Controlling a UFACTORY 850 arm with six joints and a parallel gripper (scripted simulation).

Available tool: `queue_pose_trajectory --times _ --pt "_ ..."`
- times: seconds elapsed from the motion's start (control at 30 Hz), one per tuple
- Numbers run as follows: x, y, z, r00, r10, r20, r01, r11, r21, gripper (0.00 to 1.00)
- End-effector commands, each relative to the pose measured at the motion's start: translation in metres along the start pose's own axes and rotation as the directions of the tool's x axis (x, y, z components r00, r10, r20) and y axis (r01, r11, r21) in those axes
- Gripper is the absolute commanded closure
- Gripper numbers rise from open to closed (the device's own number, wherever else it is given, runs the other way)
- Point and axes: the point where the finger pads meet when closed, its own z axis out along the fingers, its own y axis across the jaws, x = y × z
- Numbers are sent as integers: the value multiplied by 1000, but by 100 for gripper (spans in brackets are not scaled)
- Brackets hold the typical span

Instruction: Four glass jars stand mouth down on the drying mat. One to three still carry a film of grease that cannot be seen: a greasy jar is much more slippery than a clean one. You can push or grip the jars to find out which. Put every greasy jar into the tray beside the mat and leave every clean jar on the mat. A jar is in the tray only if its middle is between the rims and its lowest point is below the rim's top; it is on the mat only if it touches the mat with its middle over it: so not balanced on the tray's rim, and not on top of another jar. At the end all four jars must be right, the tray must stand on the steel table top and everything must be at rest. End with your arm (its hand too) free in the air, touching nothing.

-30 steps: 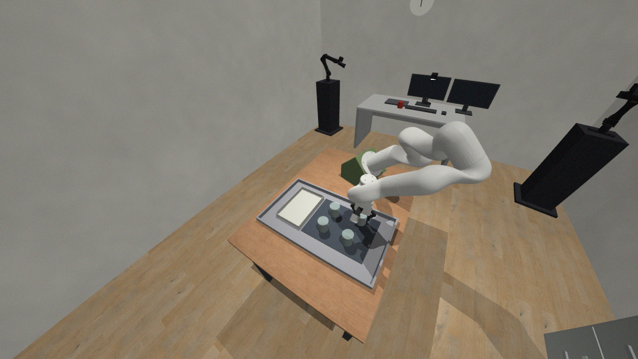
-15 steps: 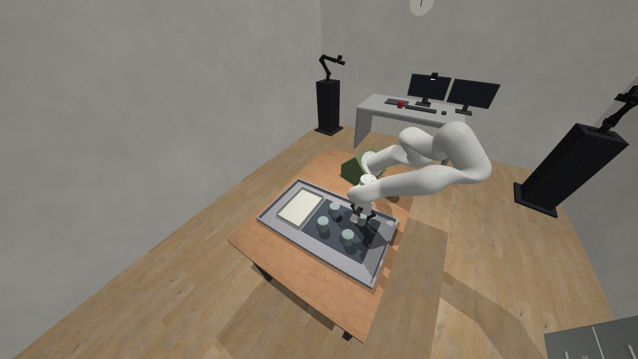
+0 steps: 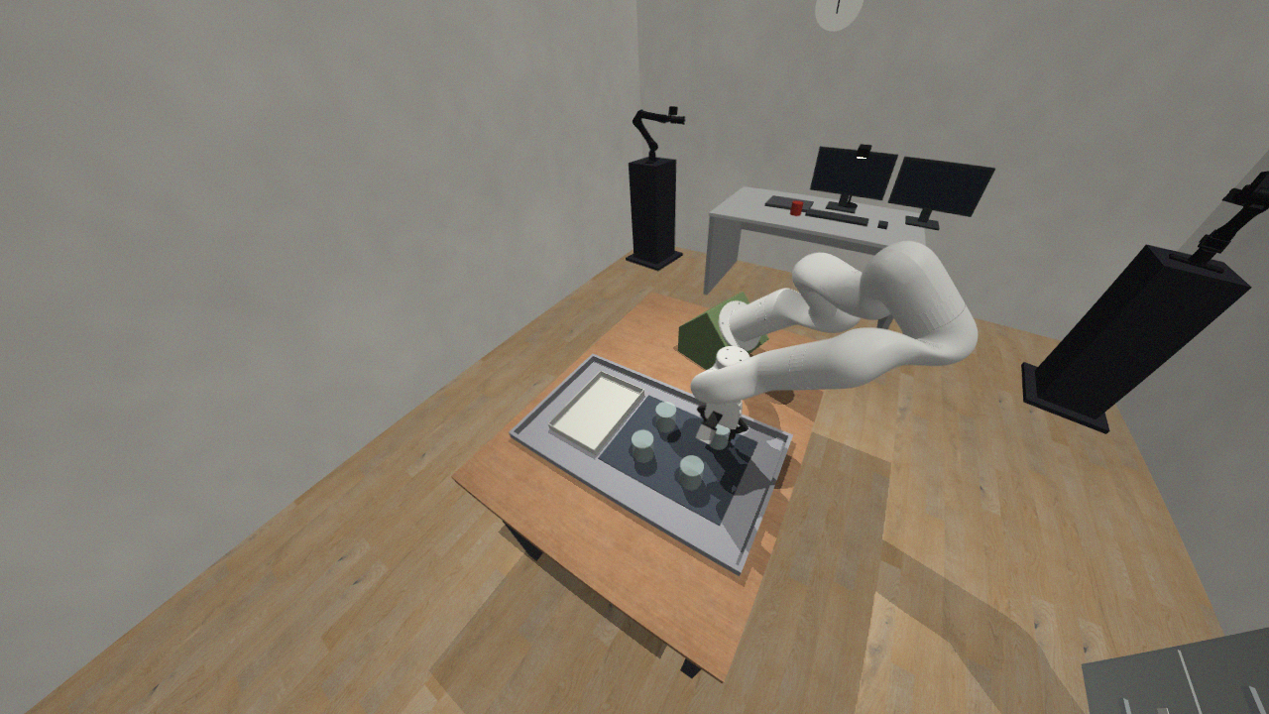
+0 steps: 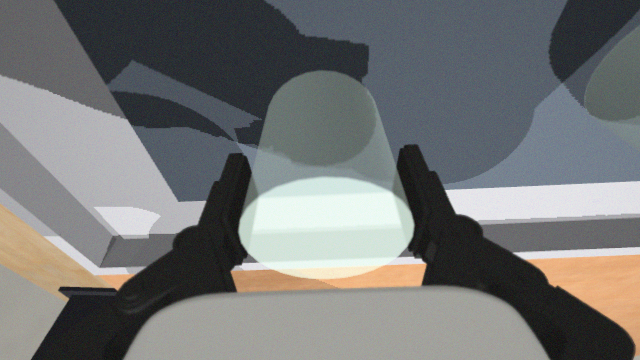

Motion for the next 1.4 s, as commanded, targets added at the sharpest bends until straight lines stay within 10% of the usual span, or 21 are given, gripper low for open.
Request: queue_pose_trajectory --times 0.0,1.37 --pt "0 0 0 1000 0 -1 0 1000 0 19" --pt "0 0 0 1000 0 -1 0 1000 0 28"
